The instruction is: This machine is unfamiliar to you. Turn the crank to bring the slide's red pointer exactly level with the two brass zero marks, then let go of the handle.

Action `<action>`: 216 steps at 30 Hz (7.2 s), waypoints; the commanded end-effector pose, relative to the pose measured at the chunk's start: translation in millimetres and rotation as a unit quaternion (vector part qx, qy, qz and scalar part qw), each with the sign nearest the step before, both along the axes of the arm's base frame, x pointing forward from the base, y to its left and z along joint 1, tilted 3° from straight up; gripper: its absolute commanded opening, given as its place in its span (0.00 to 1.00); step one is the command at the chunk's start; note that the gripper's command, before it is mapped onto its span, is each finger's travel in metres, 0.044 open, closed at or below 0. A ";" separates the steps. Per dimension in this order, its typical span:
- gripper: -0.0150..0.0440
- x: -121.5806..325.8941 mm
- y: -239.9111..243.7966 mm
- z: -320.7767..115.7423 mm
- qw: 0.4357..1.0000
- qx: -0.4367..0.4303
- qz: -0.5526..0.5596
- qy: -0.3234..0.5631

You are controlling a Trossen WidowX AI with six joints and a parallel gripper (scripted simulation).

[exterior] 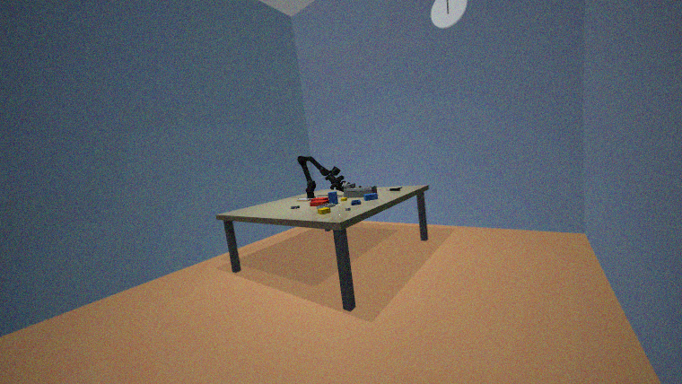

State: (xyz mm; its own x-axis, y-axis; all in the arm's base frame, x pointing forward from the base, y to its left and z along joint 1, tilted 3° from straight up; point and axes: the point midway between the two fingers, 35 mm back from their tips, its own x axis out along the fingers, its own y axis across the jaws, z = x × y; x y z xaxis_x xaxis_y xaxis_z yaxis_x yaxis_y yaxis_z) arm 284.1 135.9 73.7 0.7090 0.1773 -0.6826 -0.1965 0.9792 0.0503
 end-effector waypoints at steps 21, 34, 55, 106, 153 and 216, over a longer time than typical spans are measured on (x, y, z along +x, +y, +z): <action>0.25 -0.2 0.7 1.1 1.000 0.003 0.001 -0.001; 0.25 -0.3 0.8 1.1 1.000 0.003 0.001 -0.001; 0.25 -0.3 0.8 1.1 1.000 0.003 0.001 -0.001; 1.00 -1.1 -2.6 49.7 1.000 0.000 0.001 0.000; 1.00 132.8 -19.7 159.5 0.997 0.008 0.074 0.002; 1.00 39.2 -5.2 160.0 1.000 0.003 0.025 0.004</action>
State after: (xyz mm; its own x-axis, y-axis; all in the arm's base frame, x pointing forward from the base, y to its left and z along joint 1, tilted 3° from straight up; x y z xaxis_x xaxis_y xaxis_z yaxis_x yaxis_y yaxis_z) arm 341.1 132.4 236.2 0.6883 0.2356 -0.6861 -0.2684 0.9614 0.0609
